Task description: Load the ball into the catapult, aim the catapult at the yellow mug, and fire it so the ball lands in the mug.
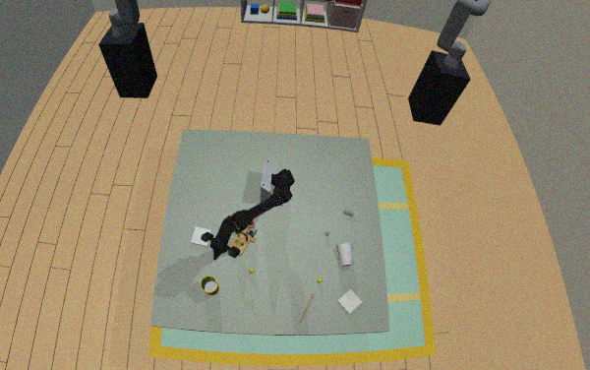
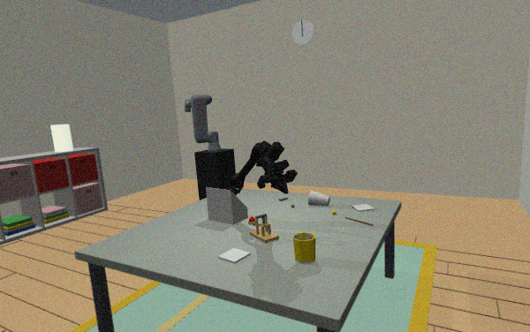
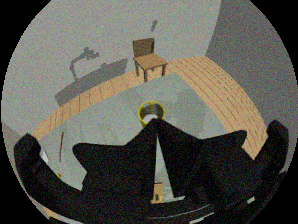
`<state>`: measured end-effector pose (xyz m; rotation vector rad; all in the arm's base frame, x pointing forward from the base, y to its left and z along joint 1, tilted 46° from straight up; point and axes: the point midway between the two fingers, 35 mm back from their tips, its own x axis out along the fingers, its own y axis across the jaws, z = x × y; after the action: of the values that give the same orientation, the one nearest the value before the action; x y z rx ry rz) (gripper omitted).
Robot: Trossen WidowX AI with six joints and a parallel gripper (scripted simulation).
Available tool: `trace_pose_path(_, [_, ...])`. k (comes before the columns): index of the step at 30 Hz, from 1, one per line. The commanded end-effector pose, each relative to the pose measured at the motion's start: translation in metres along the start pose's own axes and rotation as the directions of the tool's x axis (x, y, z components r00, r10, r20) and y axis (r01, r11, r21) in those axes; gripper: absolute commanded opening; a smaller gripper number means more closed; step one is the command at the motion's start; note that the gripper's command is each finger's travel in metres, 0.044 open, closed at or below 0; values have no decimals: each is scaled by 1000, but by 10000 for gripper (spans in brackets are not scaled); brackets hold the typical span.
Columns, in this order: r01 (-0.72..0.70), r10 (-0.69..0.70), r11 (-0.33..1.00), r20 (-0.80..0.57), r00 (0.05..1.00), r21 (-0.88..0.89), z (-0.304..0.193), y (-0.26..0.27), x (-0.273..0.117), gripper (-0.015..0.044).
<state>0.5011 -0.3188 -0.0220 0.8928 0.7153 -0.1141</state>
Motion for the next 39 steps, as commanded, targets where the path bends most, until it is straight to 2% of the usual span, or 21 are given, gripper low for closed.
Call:
trace_pose_path(1, [2,-3,1000,-5,1000,-11,-2,2,0,0])
trace_pose_path(11, [70,-96,973,-111,989,-221,-39,21,2,0])
trace_pose_path(21, [78,-192,898,-227,955,-433,-81,40,-2,0])
trace_pose_path(30, [26,-282,785,-319,905,-619,-118,53,-13,0])
trace_pose_path(39, [-84,-372,640,-403,836,-764,-155,63,-28,0])
